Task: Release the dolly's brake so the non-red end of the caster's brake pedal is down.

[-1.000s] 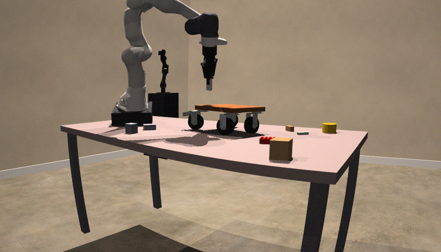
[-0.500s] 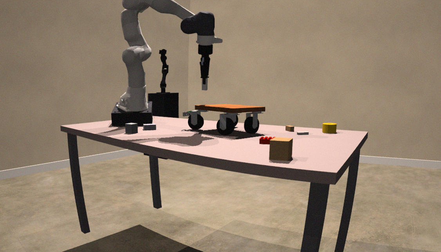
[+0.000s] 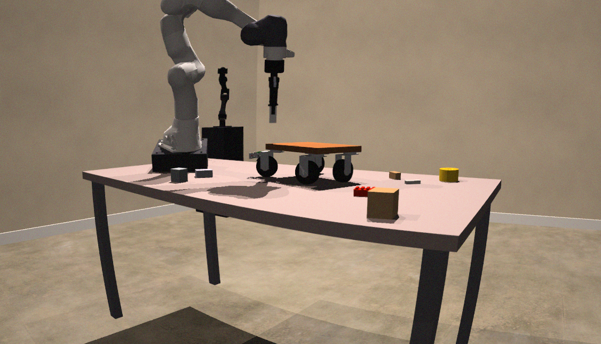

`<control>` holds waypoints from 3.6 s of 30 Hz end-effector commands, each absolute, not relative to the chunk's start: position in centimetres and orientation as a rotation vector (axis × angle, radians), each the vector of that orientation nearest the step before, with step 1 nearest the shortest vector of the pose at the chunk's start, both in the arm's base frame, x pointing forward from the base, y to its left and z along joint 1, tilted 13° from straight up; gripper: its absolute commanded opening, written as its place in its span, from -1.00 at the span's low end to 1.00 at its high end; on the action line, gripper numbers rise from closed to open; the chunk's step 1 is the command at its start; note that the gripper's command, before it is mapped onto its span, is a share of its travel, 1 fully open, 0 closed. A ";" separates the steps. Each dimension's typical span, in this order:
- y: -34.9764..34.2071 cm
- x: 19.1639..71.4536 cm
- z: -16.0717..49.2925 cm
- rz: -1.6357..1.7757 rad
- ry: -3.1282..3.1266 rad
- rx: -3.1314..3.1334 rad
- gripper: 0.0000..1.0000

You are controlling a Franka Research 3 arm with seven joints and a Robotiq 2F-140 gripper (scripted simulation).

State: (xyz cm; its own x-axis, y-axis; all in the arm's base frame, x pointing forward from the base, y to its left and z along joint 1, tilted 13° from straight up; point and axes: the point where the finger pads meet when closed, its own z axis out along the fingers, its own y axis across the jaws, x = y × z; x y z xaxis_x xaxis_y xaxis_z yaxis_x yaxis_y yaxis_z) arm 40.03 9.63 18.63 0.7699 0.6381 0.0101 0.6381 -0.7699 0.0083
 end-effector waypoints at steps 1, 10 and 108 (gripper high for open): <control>9.0 39.8 18.8 0.034 1.362 2.810 -1.00; 8.3 39.4 18.9 0.034 1.520 2.694 -1.00; 4.3 37.5 19.4 -0.040 2.252 1.867 -1.00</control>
State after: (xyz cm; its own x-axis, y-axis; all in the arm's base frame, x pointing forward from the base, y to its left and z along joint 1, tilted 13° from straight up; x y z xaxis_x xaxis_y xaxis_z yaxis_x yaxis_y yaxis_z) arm 37.64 4.56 19.45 -0.1073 0.9800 -0.1673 0.9835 0.1293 0.1265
